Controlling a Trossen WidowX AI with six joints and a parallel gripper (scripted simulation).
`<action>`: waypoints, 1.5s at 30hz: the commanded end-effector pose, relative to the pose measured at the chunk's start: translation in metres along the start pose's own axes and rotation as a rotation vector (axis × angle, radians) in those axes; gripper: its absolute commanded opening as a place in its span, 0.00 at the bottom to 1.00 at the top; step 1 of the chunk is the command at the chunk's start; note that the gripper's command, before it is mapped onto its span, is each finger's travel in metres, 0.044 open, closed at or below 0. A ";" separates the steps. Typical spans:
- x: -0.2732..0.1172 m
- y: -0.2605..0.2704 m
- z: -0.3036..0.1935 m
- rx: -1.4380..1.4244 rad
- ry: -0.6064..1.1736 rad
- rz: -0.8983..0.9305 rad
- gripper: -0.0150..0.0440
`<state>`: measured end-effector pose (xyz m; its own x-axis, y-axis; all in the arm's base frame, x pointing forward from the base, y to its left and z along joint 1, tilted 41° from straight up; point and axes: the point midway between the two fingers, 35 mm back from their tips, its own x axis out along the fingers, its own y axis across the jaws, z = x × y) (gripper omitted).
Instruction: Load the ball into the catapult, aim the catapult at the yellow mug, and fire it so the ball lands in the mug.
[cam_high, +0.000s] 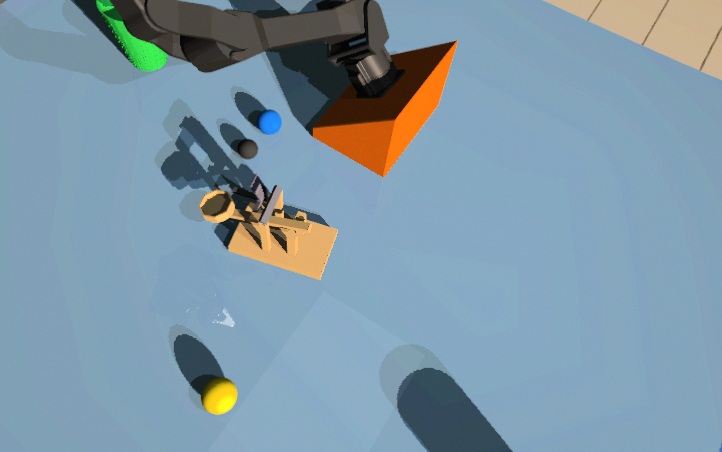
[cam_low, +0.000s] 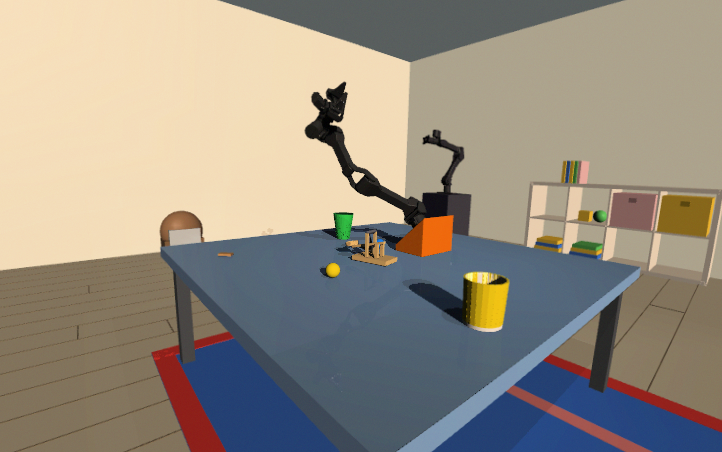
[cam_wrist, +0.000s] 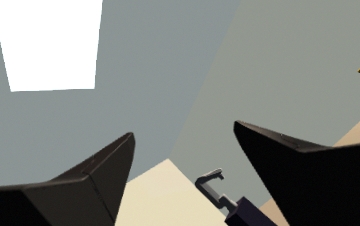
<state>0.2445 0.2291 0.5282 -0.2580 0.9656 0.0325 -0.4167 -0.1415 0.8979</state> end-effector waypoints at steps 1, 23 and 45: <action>0.000 0.001 0.000 -0.002 -0.002 0.002 0.98; 0.038 0.150 -0.120 -0.359 0.092 0.333 1.00; -0.001 0.248 -0.241 -0.604 0.229 0.762 1.00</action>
<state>-0.0473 0.1619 0.6412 -0.7358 0.5787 0.3516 -0.4602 -0.8083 0.3673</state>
